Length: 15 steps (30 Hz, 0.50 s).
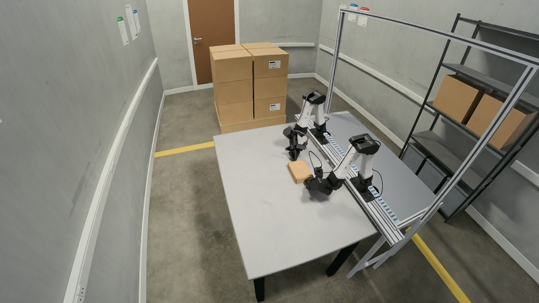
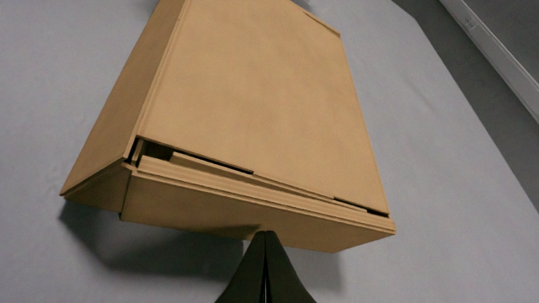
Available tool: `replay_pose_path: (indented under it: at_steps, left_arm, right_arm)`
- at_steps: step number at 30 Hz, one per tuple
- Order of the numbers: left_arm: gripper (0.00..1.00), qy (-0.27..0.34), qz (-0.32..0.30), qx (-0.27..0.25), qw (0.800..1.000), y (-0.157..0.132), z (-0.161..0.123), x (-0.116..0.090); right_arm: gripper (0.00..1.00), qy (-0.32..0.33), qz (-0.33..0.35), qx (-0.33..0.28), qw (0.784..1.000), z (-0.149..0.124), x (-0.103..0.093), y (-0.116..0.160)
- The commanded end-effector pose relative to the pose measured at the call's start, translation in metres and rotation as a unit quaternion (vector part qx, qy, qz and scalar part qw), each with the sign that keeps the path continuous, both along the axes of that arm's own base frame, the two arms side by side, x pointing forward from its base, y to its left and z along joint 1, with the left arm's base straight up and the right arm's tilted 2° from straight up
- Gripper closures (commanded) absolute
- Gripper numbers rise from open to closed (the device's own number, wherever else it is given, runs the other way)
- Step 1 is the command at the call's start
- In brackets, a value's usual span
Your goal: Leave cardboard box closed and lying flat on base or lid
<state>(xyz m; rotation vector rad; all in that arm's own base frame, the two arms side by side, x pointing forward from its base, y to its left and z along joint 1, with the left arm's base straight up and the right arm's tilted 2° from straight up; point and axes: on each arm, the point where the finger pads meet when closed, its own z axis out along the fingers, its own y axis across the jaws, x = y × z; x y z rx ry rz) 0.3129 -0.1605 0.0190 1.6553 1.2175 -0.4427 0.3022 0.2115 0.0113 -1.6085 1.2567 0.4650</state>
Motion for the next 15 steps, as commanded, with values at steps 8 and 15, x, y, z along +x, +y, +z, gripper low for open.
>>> replay_pose_path:
  at_steps: [8, 15]
  left_arm:
    - [0.99, 0.002, -0.01, -0.005, 1.0, 0.004, 0.002, 0.005]
    - [0.99, 0.019, -0.011, -0.005, 1.0, 0.009, 0.011, 0.005]
  right_arm:
    - [0.99, -0.01, -0.017, 0.004, 1.0, 0.009, 0.002, -0.005]
    - [0.99, 0.009, -0.009, 0.009, 1.0, 0.016, 0.008, -0.008]
